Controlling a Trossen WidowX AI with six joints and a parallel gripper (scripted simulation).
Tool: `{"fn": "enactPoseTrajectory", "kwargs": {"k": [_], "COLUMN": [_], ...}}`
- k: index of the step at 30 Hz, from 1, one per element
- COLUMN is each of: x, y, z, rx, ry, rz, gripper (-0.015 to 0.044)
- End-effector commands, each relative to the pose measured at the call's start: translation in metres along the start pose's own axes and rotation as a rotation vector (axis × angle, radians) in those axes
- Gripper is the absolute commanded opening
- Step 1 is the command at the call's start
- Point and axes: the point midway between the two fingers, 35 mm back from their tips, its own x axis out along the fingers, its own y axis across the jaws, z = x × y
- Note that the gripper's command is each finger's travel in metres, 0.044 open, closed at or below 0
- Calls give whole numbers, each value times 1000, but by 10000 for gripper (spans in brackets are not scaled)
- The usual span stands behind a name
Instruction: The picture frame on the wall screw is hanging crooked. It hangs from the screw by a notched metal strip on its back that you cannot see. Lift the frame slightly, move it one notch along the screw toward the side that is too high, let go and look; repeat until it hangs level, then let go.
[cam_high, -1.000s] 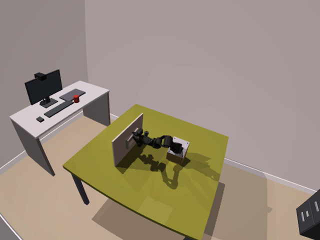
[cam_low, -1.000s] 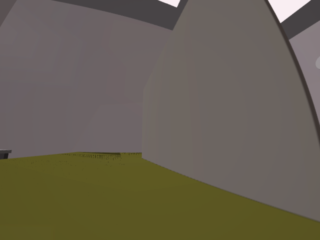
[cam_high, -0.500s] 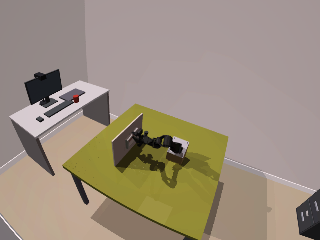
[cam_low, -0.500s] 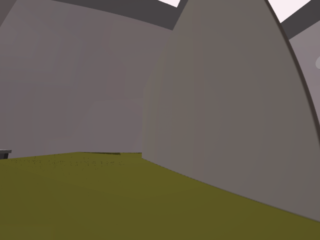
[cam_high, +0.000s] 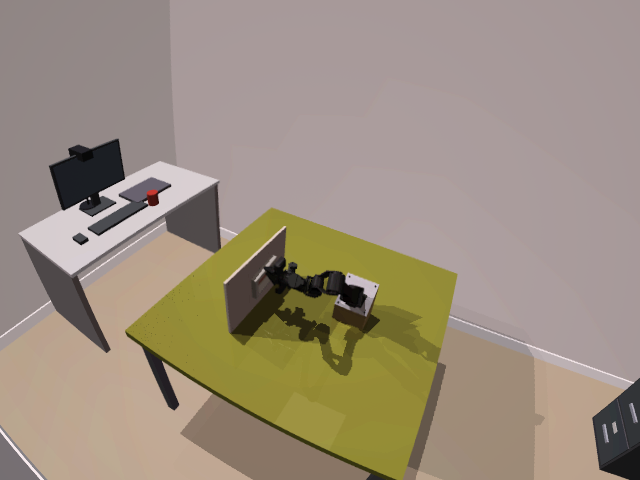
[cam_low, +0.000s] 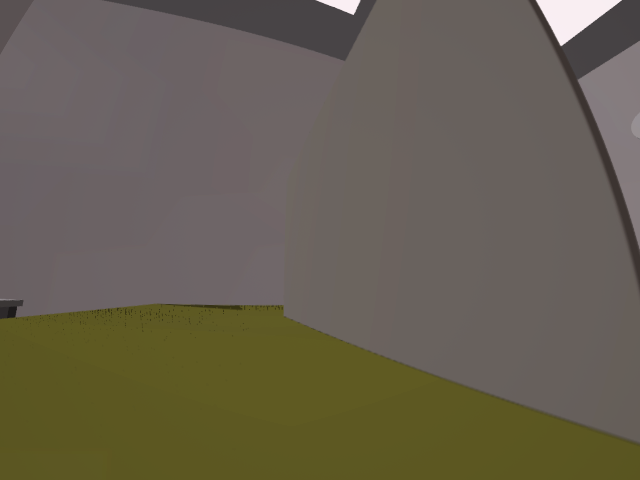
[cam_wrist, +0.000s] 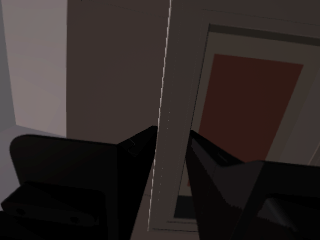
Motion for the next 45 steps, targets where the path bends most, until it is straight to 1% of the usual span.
{"fn": "enactPoseTrajectory", "kwargs": {"k": [1, 45], "x": [0, 0], "y": [0, 10], "z": [0, 0], "rx": [-4, -4], "ry": [1, 2], "rz": [-1, -1], "gripper": [3, 0]}}
